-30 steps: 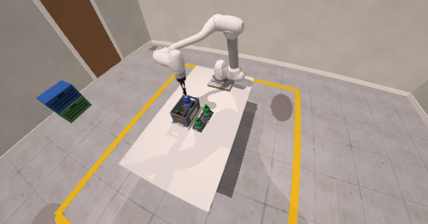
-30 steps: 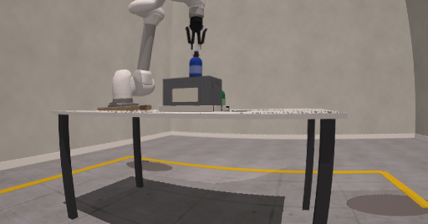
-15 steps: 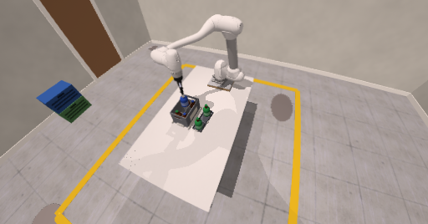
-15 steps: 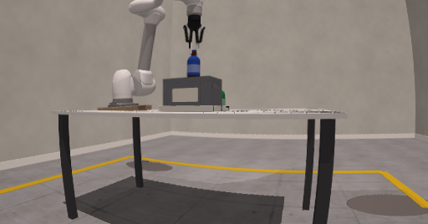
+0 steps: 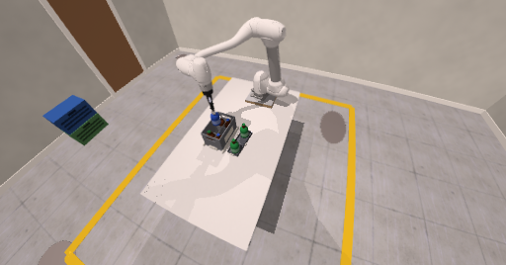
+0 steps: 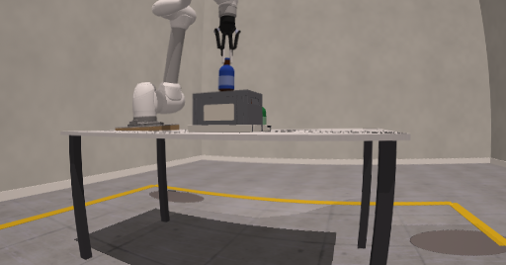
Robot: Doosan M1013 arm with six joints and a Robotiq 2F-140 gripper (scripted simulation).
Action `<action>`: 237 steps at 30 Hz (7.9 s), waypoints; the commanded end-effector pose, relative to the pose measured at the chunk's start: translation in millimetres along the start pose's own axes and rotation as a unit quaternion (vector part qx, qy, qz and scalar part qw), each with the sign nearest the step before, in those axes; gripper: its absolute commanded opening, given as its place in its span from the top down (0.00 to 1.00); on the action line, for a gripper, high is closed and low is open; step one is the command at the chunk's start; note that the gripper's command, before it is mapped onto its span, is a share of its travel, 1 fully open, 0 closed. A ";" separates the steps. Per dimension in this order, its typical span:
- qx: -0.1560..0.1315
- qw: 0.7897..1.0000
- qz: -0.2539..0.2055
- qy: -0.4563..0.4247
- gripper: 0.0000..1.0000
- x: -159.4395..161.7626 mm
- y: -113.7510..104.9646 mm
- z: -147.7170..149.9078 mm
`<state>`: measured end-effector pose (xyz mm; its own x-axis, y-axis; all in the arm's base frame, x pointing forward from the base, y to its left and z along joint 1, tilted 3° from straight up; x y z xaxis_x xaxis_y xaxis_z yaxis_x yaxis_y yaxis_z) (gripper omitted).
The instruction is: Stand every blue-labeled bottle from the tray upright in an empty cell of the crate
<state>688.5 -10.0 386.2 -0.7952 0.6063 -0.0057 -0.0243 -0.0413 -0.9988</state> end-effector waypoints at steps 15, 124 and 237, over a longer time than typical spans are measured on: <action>0.000 1.000 0.000 0.000 1.00 -14.6 -0.1 12.8; 0.000 1.000 0.000 0.000 1.00 -24.2 23.6 21.2; 0.000 1.000 0.000 0.000 1.00 -24.2 72.6 21.2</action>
<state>693.2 -44.4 316.0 -0.7953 0.6062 -0.0058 -0.0243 -0.0414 -0.9988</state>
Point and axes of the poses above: the point where the finger pads meet when closed, its own y axis out along the fingers, its own z axis across the jaws, x = y × z, the point moved 8 cm from there along -y, back along the fingers, and after that the axes turned 2 degrees about -y, right-handed, at the moved point
